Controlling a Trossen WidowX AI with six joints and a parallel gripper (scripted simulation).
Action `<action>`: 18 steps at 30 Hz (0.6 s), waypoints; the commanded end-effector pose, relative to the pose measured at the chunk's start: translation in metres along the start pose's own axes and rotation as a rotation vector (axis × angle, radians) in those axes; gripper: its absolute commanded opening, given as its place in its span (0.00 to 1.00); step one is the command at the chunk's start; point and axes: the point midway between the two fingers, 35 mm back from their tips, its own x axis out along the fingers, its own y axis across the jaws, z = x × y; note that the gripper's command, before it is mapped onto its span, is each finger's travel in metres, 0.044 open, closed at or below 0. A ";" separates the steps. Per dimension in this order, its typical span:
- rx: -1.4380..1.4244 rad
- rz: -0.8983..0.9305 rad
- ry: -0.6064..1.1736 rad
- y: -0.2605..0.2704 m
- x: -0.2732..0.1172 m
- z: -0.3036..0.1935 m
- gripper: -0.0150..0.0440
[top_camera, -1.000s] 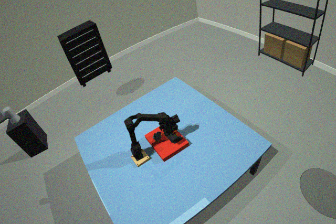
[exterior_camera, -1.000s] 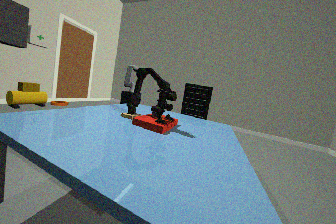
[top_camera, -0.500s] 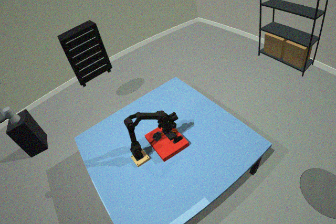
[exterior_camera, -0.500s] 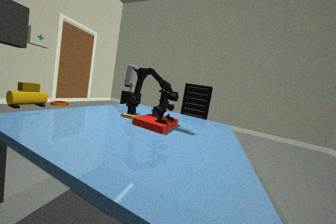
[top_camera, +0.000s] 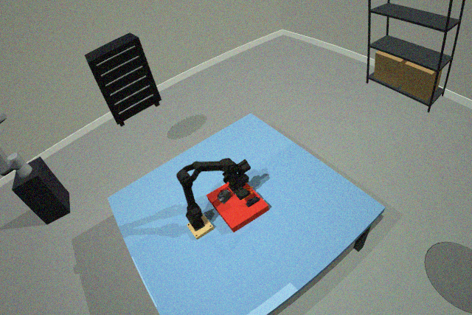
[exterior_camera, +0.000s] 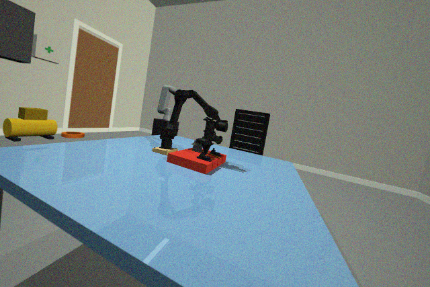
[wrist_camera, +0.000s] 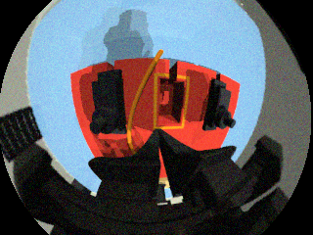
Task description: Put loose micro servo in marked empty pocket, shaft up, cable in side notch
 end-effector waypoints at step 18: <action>0.001 0.007 0.000 0.034 0.000 -0.002 0.25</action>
